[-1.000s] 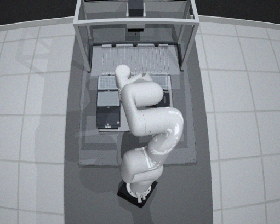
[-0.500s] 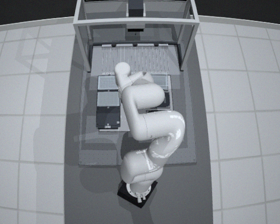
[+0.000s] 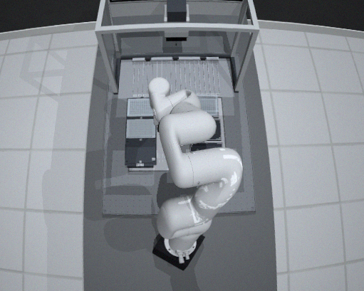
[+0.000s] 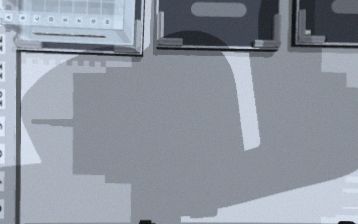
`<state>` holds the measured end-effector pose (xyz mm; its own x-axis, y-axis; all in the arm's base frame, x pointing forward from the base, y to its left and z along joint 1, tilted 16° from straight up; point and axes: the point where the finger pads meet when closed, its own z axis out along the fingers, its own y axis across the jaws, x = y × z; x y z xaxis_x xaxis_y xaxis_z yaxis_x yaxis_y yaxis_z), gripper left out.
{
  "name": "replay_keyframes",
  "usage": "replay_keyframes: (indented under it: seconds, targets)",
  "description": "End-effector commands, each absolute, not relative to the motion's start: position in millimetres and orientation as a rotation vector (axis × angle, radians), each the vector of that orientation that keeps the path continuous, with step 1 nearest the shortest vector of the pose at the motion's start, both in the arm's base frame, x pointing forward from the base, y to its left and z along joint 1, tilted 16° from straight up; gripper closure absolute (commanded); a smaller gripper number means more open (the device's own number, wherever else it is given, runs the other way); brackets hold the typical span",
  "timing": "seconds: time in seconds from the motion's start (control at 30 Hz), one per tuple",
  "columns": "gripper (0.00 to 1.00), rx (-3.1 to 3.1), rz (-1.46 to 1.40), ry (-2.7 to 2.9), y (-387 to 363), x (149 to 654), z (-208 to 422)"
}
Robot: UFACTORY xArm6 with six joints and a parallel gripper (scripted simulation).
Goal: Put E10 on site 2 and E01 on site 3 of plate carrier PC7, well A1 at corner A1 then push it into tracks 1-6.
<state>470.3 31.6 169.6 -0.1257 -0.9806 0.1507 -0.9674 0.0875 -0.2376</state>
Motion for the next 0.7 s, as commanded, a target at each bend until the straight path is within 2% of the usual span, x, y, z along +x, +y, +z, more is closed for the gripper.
replay_keyframes:
  seconds: [0.0, 0.67]
  targets:
    - [0.00, -2.043, -0.436, 2.279, 33.8, 468.7, 181.7]
    - [0.00, -2.043, -0.436, 2.279, 49.1, 469.9, 182.5]
